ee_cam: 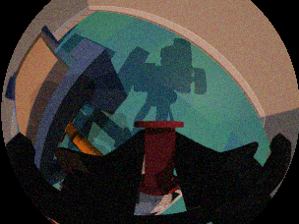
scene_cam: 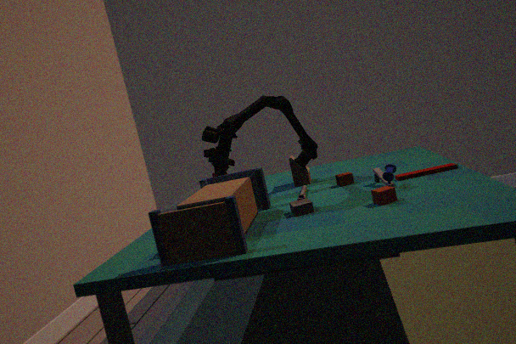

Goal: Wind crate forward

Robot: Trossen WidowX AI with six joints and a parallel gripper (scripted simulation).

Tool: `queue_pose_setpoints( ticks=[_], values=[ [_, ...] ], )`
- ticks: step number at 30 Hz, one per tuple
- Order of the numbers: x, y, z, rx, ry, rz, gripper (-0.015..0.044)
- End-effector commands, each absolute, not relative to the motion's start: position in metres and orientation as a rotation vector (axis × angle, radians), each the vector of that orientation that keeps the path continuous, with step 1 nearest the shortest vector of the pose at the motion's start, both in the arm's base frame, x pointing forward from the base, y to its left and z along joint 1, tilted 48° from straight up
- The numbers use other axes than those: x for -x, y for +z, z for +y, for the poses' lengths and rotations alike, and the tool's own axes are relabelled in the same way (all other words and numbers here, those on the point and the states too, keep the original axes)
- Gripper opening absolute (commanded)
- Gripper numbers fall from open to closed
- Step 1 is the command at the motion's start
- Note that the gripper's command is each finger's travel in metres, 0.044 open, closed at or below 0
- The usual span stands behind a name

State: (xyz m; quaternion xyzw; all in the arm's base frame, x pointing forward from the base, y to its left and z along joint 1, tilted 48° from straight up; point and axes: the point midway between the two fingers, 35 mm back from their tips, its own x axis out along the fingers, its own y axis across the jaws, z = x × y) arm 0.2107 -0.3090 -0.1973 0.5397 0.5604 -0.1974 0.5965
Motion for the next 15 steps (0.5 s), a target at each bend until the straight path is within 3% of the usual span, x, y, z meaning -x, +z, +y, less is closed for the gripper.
queue_pose_setpoints(
  ticks=[1, 15],
  values=[
    [-0.223, -0.191, -0.299, -1.277, -0.430, 1.297, 0.0000],
    [-0.239, -0.179, -0.288, -1.279, -0.428, 1.297, 0.0000]
  ],
)
